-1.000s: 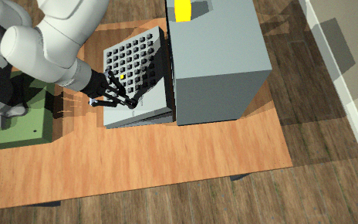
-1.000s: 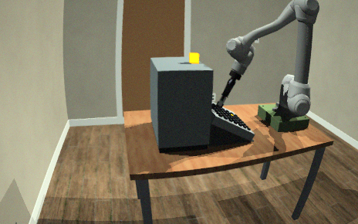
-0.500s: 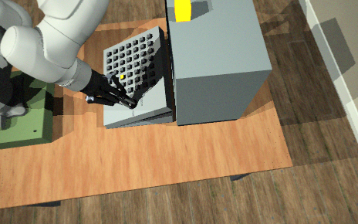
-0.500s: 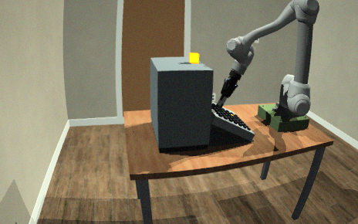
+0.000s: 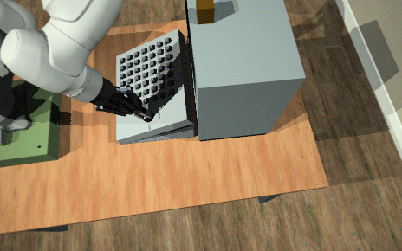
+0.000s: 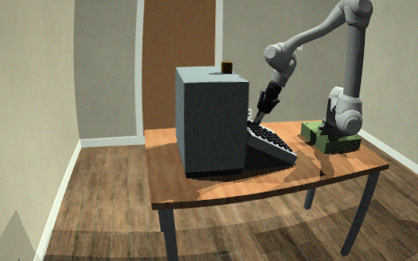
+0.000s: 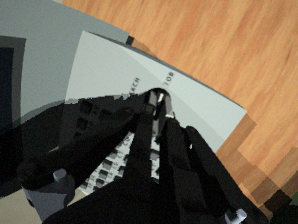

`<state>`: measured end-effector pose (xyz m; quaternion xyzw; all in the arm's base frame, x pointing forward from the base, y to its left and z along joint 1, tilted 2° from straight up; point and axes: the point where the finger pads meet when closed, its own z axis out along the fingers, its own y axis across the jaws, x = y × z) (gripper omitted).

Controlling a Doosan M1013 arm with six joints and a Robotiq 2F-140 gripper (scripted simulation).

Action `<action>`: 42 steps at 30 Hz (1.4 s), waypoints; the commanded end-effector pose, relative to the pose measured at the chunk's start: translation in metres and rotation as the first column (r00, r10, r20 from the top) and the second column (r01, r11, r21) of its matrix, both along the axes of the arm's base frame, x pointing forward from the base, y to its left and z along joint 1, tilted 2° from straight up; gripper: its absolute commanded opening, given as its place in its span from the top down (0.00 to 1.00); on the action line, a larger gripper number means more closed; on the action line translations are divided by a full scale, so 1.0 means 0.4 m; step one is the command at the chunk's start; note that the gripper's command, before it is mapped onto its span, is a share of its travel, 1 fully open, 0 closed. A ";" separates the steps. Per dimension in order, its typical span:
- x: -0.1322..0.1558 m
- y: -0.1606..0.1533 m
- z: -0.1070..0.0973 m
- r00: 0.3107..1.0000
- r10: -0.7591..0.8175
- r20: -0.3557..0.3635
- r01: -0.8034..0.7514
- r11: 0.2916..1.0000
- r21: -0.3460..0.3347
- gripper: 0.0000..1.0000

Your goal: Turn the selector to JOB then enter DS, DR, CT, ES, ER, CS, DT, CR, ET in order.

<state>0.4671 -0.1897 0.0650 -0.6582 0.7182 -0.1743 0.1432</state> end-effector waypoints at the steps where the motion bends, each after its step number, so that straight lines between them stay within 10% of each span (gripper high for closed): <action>1: 0.000 0.000 0.000 0.998 -0.058 0.003 0.058 0.998 0.028 1.00; 42: 0.000 0.000 0.000 0.985 -0.170 0.005 0.169 0.982 0.083 1.00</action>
